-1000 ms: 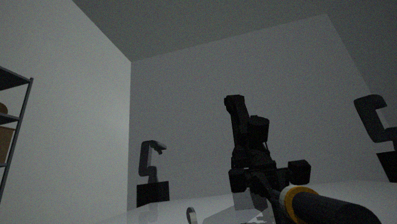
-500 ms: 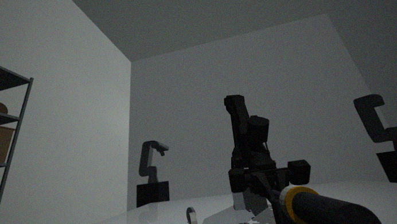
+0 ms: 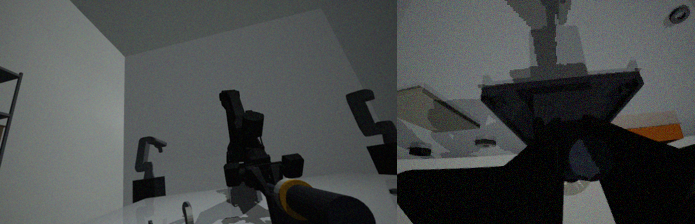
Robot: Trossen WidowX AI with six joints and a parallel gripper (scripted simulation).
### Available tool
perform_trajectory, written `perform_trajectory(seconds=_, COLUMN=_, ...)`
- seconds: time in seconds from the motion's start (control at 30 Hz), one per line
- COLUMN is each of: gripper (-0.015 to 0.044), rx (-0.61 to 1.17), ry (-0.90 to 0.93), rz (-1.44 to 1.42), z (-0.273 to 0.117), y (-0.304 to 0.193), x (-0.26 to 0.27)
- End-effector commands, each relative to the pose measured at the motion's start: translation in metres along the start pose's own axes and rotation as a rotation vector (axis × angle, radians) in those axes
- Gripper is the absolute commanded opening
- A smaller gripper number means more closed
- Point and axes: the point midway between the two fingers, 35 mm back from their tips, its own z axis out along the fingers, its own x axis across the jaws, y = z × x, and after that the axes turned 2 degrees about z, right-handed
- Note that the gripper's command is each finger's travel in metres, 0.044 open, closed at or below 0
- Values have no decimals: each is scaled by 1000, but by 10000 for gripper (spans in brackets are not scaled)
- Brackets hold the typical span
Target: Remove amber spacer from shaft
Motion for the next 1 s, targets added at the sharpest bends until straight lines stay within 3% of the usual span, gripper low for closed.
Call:
perform_trajectory(seconds=0.0, gripper=0, rx=-1, ry=1, rz=2, z=0, y=1, x=0)
perform_trajectory(seconds=0.97, gripper=0, rx=-1, ry=1, rz=2, z=-2, y=3, x=0)
